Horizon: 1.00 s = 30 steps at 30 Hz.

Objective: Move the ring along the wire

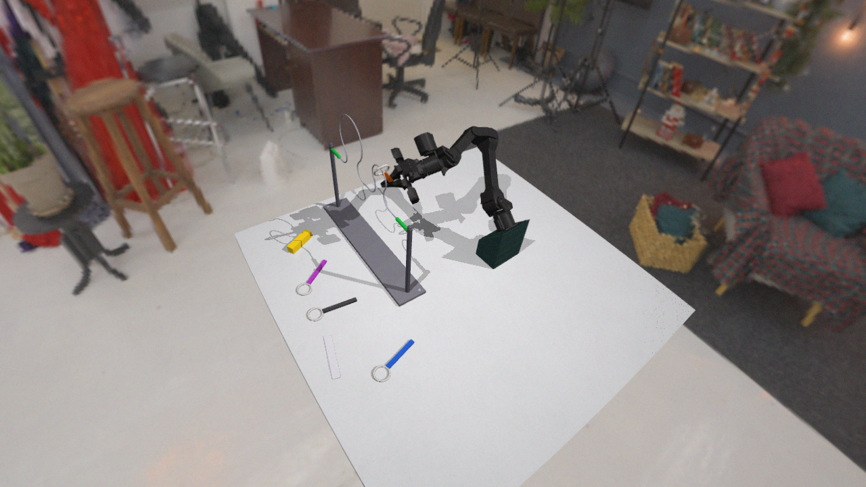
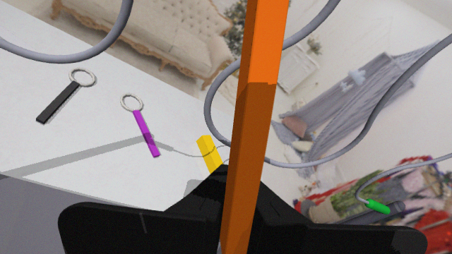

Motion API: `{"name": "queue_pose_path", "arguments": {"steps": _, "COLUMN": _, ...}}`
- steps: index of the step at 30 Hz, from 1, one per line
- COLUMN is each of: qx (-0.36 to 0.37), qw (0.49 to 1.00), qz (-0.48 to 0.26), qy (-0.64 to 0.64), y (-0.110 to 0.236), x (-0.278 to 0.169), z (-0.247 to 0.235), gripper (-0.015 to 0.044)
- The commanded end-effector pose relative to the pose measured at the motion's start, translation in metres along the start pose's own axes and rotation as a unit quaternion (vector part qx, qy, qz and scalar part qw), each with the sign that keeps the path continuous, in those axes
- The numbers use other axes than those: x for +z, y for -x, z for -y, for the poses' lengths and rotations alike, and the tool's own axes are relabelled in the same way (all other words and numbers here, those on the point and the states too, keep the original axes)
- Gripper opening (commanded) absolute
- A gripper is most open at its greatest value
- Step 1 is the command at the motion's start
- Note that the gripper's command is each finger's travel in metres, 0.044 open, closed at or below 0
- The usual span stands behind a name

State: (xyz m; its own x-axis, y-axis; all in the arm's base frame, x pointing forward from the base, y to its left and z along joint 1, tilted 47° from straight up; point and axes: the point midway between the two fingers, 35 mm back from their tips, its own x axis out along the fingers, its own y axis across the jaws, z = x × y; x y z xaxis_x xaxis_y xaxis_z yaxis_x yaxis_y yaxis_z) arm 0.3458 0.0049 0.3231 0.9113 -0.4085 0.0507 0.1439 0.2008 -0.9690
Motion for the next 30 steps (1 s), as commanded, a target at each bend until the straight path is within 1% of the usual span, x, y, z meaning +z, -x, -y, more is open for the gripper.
{"name": "queue_pose_path", "arguments": {"steps": 1, "qx": -0.018, "qw": 0.999, "qz": 0.005, "qy": 0.04, "y": -0.001, "x": -0.001, "z": 0.003, "gripper": -0.015}}
{"name": "queue_pose_path", "arguments": {"steps": 17, "qx": -0.087, "qw": 0.982, "qz": 0.022, "qy": 0.164, "y": -0.001, "x": 0.003, "z": 0.024, "gripper": -0.015}}
{"name": "queue_pose_path", "arguments": {"steps": 30, "qx": -0.147, "qw": 0.951, "qz": 0.036, "qy": 0.271, "y": 0.001, "x": 0.011, "z": 0.041, "gripper": -0.015}}
